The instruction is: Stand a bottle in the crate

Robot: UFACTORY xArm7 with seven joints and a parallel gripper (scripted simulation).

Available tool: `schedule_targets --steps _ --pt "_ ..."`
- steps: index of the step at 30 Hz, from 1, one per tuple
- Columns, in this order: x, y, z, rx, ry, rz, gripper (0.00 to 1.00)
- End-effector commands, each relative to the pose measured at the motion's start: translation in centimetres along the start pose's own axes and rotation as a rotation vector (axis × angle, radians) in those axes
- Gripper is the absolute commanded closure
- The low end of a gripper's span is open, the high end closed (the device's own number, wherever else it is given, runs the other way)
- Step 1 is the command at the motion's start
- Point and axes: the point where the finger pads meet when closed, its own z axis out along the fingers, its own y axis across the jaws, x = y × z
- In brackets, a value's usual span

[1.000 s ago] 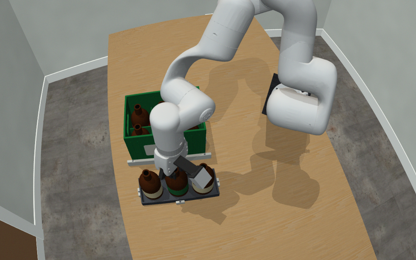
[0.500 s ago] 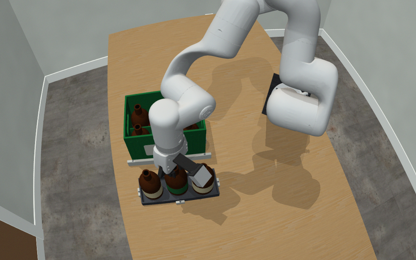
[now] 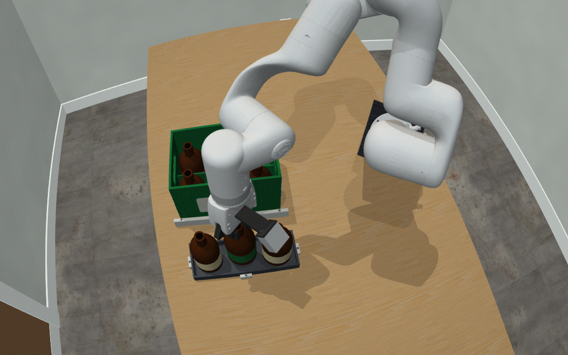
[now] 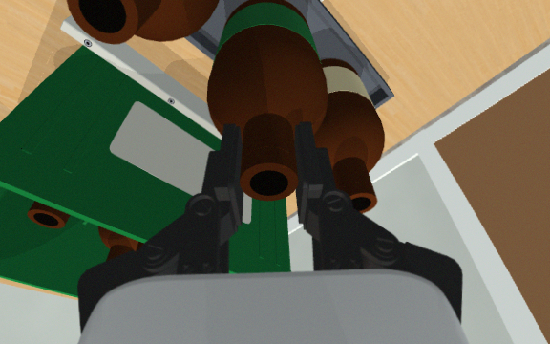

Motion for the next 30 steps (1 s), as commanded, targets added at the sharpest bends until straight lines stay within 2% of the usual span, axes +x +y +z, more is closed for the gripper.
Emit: schedule_targets --steps 1,30 --pt "-0.12 0.09 -0.4 -0.002 -0.003 0.0 1.0" --pt "-0.12 0.1 -0.81 -0.002 -0.003 0.0 1.0"
